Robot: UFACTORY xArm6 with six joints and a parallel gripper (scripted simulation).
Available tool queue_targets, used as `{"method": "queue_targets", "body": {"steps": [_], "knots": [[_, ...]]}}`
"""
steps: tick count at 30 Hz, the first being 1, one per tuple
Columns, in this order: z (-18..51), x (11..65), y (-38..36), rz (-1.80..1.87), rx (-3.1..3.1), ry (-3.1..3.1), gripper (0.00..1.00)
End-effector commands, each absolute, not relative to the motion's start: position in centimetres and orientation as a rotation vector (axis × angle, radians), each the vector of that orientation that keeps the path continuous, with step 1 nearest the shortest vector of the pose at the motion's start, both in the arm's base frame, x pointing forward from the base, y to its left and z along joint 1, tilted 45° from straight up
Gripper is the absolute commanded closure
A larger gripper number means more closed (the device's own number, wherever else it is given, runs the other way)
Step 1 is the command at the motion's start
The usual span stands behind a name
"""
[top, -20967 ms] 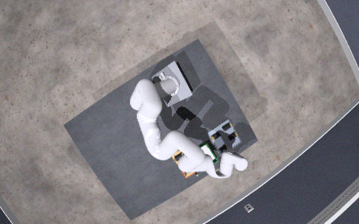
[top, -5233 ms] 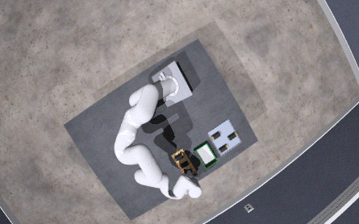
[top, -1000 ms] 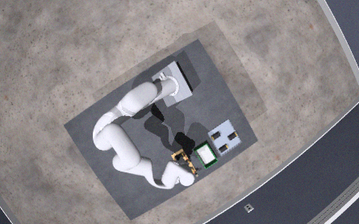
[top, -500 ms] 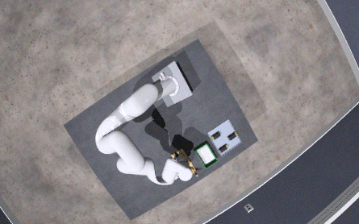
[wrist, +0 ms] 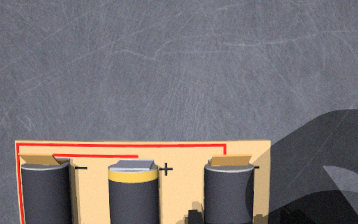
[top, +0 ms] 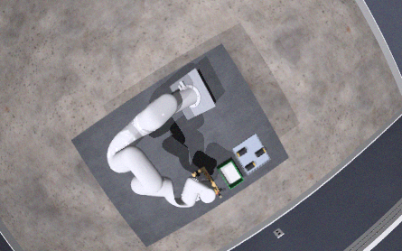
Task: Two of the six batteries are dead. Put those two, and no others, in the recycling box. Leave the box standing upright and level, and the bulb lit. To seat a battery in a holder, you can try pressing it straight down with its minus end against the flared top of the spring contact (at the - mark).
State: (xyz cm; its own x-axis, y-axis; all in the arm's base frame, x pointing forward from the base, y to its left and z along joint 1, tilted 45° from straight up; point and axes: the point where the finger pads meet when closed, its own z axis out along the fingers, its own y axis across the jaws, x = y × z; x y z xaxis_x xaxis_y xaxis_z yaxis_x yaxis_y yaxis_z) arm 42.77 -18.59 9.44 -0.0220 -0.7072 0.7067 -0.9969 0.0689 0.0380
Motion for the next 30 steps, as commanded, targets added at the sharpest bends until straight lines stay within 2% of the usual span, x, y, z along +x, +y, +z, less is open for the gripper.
{"method": "queue_targets", "body": {"steps": [1,30], "knots": [[9.5,42.9,-18.5,0.665,1.695,-1.788,0.49],[6.8,42.6,-21.3,0.665,1.695,-1.788,0.49]]}}
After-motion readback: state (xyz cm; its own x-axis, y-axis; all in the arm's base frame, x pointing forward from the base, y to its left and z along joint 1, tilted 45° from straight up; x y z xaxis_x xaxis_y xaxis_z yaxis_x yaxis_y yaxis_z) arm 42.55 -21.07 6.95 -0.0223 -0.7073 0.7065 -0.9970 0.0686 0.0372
